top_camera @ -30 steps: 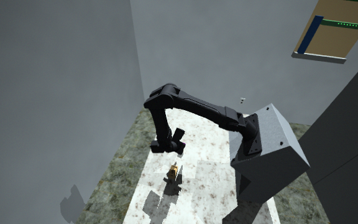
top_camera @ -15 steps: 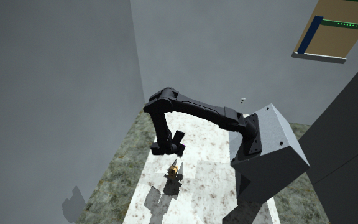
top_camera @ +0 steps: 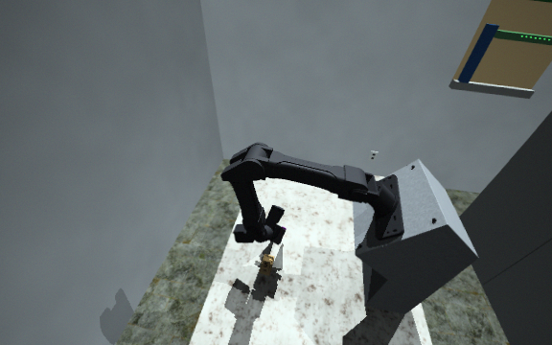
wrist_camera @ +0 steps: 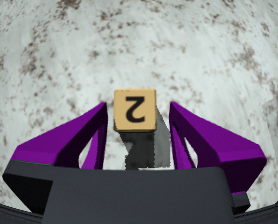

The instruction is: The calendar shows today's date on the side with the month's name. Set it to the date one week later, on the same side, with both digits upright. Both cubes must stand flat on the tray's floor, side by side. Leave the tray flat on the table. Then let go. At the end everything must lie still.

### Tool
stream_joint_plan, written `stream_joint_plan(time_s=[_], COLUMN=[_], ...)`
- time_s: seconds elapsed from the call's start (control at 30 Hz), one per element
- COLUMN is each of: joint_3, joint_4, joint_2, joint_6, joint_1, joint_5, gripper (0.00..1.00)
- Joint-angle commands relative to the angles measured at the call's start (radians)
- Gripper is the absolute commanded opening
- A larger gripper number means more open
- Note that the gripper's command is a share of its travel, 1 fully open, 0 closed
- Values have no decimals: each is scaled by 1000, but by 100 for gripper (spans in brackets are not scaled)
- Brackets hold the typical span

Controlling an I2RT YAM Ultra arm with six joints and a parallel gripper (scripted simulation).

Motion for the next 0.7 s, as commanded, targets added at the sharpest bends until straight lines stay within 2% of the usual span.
stream_joint_plan(time_s=[0.0,0.33,0.67], joint_3=[11,51,62], joint_4=[1,6,7], joint_2=[4,48,60], joint_6=[-1,-2,-3], joint_1=[-1,-2,-2], joint_5=[14,14,14], gripper=[45,45,45])
